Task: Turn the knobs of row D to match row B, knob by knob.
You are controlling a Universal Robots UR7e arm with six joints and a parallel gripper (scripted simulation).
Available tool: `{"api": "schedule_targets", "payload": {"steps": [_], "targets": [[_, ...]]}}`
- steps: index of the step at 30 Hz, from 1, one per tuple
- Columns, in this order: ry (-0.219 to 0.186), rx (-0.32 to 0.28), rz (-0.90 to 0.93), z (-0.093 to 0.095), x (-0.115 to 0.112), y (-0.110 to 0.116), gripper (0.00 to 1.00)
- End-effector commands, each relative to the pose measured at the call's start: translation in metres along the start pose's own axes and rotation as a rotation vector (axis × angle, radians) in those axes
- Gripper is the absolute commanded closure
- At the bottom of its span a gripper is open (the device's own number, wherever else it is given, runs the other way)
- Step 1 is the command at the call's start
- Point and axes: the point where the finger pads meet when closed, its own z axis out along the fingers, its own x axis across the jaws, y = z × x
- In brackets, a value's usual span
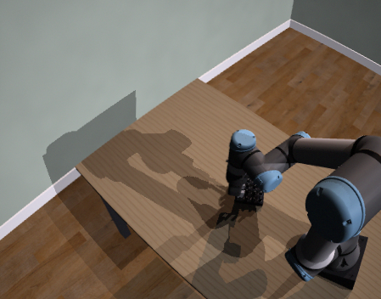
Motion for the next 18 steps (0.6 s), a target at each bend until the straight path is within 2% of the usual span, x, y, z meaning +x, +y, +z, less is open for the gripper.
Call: {"api": "schedule_targets", "payload": {"steps": [1, 2, 3, 18], "targets": [[-0.001, -0.001, 0.0, -0.0003, -0.0003, 0.0003, 0.54], [-0.001, -0.001, 0.0, -0.0003, -0.0003, 0.0003, 0.54], [-0.001, -0.001, 0.0, -0.0003, -0.0003, 0.0003, 0.7], [-0.001, -0.001, 0.0, -0.0003, -0.0003, 0.0003, 0.7]]}}
